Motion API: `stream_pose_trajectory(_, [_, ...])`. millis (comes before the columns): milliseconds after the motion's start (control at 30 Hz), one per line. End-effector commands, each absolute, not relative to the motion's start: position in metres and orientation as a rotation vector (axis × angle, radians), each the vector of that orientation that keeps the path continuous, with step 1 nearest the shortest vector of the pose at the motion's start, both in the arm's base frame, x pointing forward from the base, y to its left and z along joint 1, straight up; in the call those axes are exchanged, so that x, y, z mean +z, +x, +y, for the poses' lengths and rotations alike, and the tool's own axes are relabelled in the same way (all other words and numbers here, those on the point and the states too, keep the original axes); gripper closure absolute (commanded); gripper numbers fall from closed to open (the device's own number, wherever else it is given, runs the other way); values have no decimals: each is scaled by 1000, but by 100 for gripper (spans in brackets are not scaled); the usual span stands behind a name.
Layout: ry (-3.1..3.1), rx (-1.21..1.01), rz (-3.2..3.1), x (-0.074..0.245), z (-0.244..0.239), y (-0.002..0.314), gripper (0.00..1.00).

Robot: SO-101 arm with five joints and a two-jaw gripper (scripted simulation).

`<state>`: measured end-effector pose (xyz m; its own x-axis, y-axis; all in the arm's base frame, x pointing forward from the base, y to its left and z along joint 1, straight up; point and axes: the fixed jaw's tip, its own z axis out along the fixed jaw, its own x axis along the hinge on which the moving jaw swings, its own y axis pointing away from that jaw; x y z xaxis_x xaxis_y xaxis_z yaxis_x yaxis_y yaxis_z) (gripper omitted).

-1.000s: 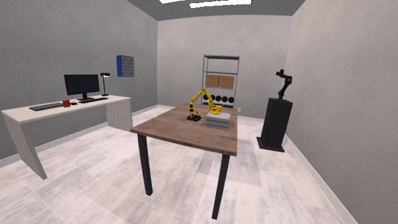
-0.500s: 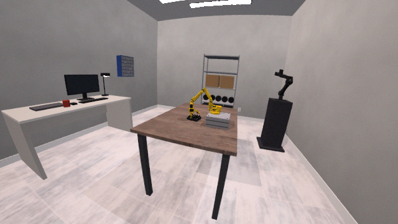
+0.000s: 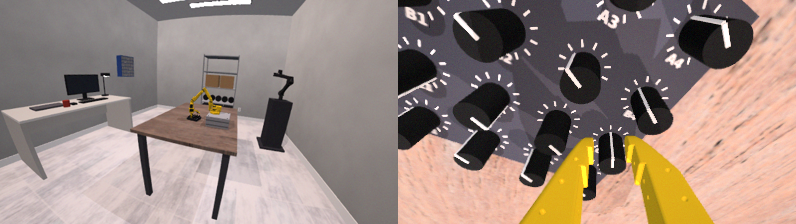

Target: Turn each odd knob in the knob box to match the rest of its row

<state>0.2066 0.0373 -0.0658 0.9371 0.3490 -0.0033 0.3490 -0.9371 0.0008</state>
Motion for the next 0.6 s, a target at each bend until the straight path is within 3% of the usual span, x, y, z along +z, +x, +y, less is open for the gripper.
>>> stream_pose_trajectory(0, [3092, -9, 552, -66, 38, 205, 93])
stream_pose_trajectory(567, [3092, -9, 552, -66, 38, 205, 99])
